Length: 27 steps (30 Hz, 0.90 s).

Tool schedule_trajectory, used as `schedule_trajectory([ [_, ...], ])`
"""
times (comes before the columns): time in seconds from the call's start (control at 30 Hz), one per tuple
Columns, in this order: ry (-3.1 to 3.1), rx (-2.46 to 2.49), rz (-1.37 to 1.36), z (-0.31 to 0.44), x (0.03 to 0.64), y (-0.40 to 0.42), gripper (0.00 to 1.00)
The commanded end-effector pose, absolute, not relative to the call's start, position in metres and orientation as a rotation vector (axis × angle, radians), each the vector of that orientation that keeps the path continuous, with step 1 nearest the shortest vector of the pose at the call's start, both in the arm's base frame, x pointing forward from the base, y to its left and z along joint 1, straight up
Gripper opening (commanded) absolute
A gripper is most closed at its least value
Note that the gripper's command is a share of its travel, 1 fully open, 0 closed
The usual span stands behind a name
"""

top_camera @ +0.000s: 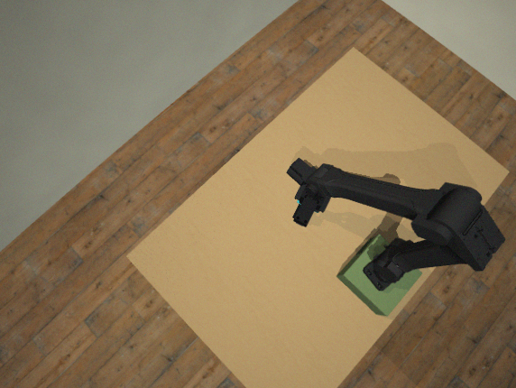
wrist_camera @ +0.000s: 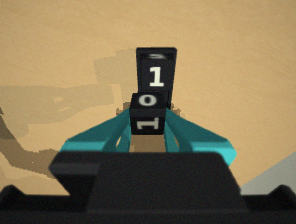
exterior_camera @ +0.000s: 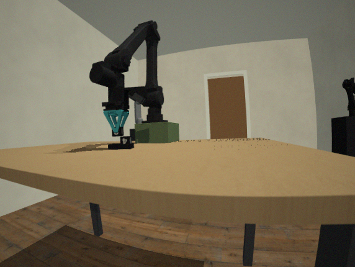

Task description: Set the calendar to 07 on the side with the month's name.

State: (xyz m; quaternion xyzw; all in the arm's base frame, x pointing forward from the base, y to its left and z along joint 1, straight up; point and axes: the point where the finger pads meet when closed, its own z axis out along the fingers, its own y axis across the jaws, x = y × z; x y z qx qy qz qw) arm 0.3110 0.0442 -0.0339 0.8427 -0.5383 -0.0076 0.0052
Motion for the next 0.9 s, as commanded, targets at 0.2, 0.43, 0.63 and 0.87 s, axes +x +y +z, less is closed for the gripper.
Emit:
schedule_trajectory([
  [0.2,-1.714,2.686,0.072,0.039,0.343,0.045,0.27],
  [0.43,-1.708,2.677,0.051,0.048,0.341,0.045,0.27],
  [0.63,-1.703,2.669,0.031,0.042,0.338,0.045,0.27],
  [0.87,-2.019,2.460,0.065,0.041,0.364,0.010,0.27],
])
